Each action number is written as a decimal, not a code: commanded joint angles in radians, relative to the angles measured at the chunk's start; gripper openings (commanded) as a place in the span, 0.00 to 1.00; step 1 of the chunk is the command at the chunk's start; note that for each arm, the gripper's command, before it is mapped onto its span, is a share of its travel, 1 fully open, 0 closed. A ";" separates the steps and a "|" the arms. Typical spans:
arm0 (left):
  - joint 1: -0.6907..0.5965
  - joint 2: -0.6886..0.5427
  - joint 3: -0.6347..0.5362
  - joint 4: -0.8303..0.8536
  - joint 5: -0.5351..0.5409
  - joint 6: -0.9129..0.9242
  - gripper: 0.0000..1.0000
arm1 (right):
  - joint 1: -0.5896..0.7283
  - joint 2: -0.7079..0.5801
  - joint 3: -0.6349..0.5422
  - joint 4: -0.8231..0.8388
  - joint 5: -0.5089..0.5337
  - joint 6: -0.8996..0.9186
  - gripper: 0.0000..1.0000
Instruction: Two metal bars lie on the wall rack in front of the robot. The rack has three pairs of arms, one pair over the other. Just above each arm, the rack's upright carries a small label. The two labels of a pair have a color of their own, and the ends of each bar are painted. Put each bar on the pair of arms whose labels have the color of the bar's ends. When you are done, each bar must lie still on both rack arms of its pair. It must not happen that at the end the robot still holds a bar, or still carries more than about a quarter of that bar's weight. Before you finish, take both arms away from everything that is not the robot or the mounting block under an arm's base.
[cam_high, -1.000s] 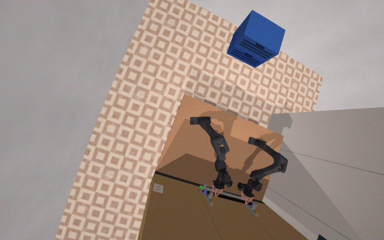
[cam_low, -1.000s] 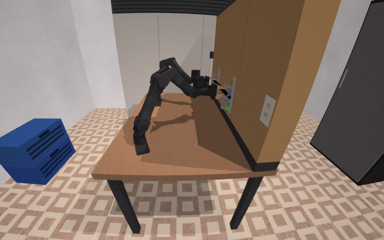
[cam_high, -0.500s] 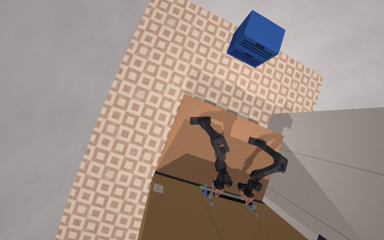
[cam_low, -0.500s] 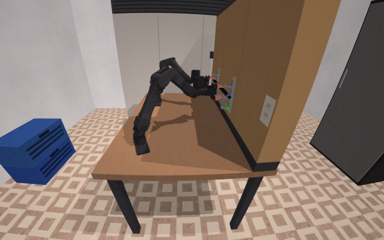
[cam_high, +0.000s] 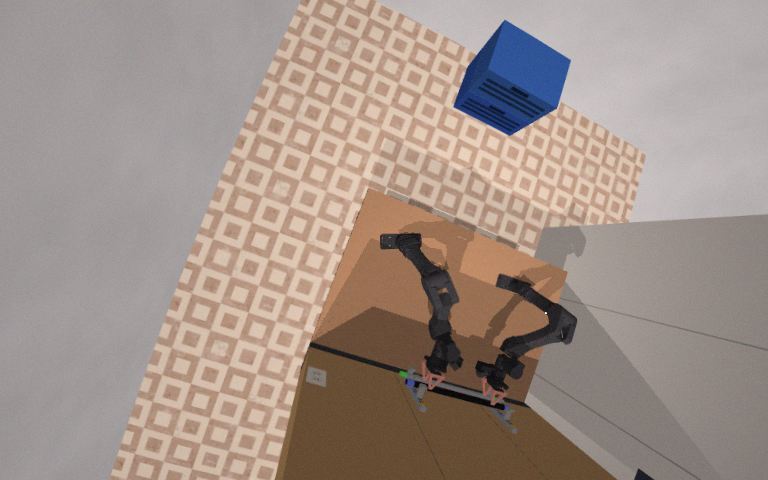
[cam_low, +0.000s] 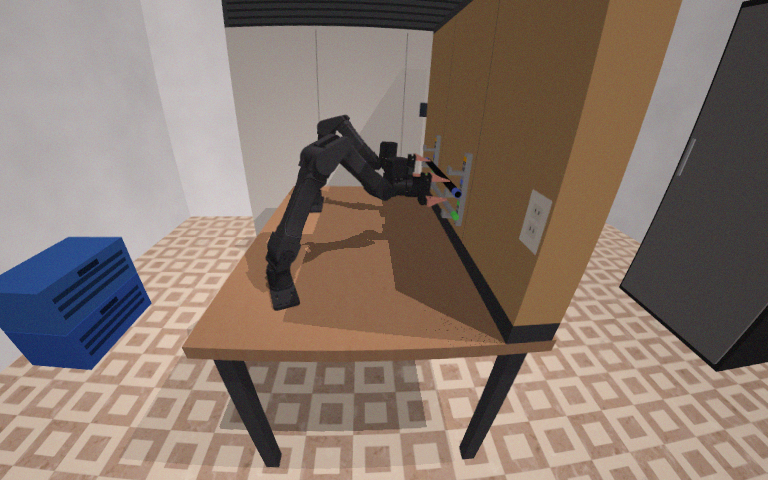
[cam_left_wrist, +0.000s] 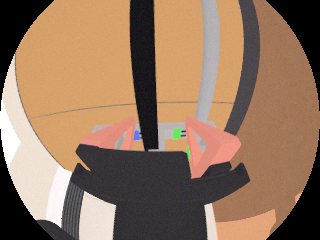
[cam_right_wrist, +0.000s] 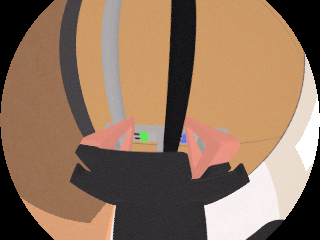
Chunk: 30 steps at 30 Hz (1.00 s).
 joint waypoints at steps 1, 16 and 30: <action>-0.003 -0.035 -0.012 0.027 -0.004 -0.003 0.70 | 0.013 -0.041 -0.012 0.016 0.009 0.001 0.69; -0.016 -0.091 -0.081 0.040 -0.016 -0.004 0.70 | 0.038 -0.086 -0.080 0.040 0.034 0.001 0.69; -0.029 -0.146 -0.143 0.048 -0.030 -0.004 0.70 | 0.063 -0.126 -0.139 0.059 0.059 0.001 0.69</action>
